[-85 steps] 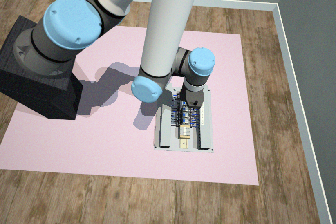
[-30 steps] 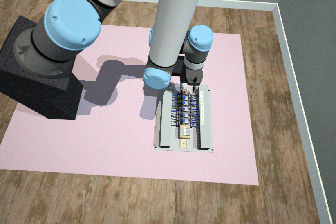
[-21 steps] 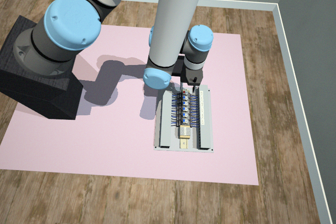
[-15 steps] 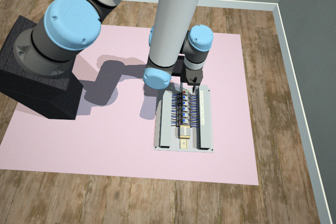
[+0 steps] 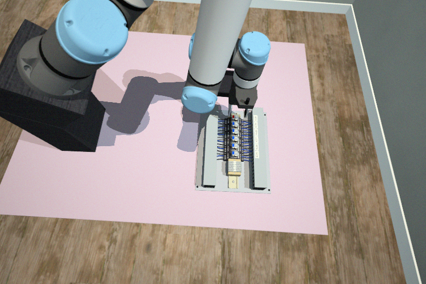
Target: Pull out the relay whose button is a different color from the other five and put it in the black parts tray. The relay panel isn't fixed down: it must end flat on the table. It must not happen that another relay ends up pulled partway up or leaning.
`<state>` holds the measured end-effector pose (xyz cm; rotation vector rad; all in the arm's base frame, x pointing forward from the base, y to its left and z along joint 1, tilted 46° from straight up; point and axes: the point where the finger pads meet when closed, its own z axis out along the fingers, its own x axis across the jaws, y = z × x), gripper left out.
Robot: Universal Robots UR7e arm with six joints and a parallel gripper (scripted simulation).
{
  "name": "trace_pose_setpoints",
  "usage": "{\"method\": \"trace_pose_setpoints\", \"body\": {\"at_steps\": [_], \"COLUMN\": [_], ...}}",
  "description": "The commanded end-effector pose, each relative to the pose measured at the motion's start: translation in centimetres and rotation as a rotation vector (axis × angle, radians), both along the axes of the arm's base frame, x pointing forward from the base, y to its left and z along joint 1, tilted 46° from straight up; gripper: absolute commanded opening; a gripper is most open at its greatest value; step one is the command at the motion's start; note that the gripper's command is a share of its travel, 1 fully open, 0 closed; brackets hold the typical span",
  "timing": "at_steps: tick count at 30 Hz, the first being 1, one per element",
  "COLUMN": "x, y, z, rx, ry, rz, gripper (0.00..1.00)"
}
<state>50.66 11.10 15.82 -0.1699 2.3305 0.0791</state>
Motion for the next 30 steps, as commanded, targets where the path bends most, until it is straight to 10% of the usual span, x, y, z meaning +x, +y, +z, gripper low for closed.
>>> {"method": "trace_pose_setpoints", "body": {"at_steps": [1, 30], "x": [0.0, 0.3], "y": [0.0, 1.7], "z": [0.0, -0.5], "rx": [0.0, 0.0], "ry": [-0.001, -0.001], "rz": [0.0, 0.0], "gripper": [0.98, 0.98]}}
